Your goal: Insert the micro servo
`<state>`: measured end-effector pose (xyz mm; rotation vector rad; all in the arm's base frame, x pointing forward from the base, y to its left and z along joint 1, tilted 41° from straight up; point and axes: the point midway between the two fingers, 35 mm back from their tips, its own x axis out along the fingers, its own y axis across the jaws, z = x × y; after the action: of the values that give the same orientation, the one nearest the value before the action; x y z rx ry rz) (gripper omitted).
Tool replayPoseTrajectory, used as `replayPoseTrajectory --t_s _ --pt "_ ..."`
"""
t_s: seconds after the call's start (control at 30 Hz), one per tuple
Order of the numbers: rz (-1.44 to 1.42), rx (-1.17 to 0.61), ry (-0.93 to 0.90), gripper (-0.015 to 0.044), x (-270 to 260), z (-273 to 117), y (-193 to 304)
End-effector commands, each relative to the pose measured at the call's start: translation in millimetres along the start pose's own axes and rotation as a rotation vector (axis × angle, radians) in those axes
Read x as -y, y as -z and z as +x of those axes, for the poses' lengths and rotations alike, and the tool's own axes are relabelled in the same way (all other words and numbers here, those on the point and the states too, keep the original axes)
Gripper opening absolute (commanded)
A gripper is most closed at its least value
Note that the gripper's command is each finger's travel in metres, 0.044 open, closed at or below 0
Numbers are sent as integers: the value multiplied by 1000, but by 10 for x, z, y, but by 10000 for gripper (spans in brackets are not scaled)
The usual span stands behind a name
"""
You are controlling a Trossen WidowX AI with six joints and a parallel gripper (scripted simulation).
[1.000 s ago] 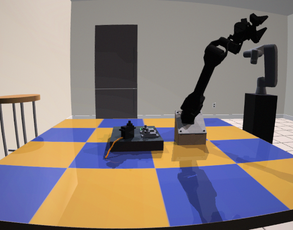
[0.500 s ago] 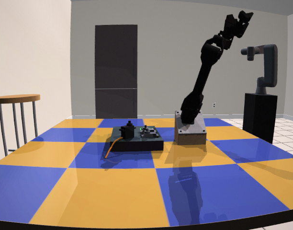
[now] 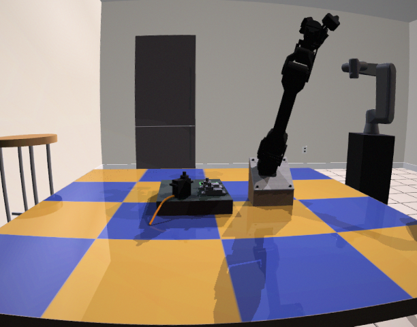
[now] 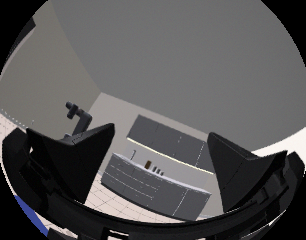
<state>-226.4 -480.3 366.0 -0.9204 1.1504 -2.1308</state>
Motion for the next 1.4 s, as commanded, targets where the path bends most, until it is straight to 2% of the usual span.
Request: replayPoseTrajectory --t_s 0.0,0.3,0.8,1.03,1.37 --pt "78 54 -75 440 -179 -97 -245" --pt "166 112 -166 440 -392 -235 -541" --pt "332 226 -417 440 -891 -754 -1271" --pt "425 269 -554 440 -1120 -1072 -1602" --pt "591 290 -824 440 -1485 -1733 -2113"
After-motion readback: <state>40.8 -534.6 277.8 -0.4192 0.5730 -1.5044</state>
